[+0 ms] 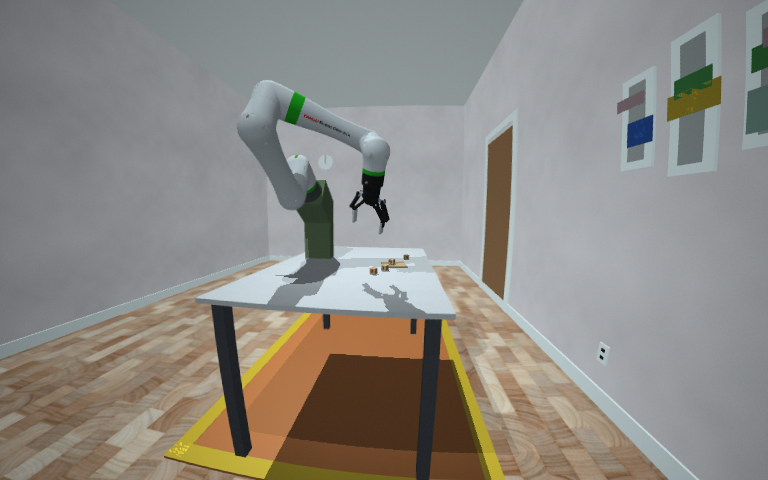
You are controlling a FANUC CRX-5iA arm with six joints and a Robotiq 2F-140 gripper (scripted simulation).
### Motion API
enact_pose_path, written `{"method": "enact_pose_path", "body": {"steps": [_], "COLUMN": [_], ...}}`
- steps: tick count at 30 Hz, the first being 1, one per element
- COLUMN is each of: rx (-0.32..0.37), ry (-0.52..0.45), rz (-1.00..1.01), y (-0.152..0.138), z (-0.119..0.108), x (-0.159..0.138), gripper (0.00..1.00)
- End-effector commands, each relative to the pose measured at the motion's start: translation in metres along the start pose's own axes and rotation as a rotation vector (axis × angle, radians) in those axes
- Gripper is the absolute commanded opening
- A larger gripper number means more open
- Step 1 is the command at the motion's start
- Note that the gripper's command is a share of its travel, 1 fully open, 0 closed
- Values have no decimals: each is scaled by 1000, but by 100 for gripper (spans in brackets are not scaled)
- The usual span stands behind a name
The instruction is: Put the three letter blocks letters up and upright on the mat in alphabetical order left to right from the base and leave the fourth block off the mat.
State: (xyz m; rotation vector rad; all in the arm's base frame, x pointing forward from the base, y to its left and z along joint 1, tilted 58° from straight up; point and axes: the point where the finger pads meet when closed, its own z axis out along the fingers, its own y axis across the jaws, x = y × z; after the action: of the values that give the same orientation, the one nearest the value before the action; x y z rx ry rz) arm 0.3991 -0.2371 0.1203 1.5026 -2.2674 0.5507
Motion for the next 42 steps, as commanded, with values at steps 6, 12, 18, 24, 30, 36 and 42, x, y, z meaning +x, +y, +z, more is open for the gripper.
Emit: {"method": "enact_pose_path", "body": {"steps": [6,12,18,24,30,36,42], "rx": [0,0,0,-6,-22,-22,-14], "ry": [0,0,0,20,106,176,230], "rz": [0,0,0,14,71,116,150], "y": [0,0,0,-11,-54,-83,-102], "z": [0,0,0,1,11,25,40], "x": [0,0,0,-9,-50,-88,-119], "gripper": [100,100,100,100,100,100,100]}}
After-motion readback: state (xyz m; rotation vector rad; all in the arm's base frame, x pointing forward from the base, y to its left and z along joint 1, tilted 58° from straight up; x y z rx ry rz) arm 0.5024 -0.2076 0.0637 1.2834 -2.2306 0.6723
